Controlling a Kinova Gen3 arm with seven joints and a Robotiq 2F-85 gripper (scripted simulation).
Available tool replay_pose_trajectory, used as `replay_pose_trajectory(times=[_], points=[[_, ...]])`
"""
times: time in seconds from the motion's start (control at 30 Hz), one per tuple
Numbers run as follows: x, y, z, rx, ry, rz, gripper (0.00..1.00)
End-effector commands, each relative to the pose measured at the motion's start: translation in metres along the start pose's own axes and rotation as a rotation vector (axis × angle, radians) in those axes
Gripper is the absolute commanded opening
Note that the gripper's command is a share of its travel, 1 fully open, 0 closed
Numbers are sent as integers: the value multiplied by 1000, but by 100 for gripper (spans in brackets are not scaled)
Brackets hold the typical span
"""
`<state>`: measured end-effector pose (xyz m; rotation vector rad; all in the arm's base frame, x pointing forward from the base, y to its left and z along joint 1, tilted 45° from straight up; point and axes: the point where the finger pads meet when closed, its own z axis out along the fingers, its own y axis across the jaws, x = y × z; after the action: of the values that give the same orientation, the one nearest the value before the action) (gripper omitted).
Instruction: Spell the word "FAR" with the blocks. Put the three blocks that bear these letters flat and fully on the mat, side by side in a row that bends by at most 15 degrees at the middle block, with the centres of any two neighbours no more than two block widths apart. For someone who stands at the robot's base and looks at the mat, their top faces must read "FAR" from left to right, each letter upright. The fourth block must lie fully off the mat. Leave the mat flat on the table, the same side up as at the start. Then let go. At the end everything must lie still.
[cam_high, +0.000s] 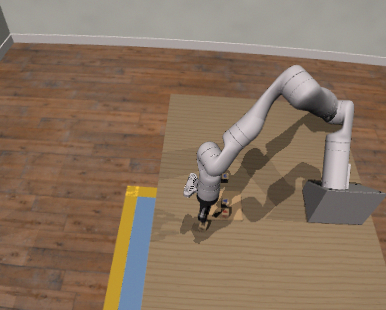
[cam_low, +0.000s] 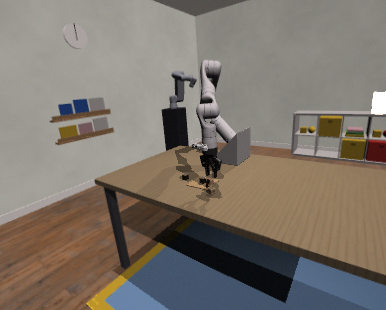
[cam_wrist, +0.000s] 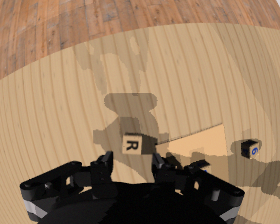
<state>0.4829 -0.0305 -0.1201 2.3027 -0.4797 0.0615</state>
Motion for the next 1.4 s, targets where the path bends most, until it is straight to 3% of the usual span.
replay_pose_trajectory(times=[0.0, 0.83, 1.37], points=[[0, 0, -1, -3, 0, 5, 48], [0, -1, -1, -3, 0, 6, 48], [2, -2, 12, 0, 6, 9, 48]])
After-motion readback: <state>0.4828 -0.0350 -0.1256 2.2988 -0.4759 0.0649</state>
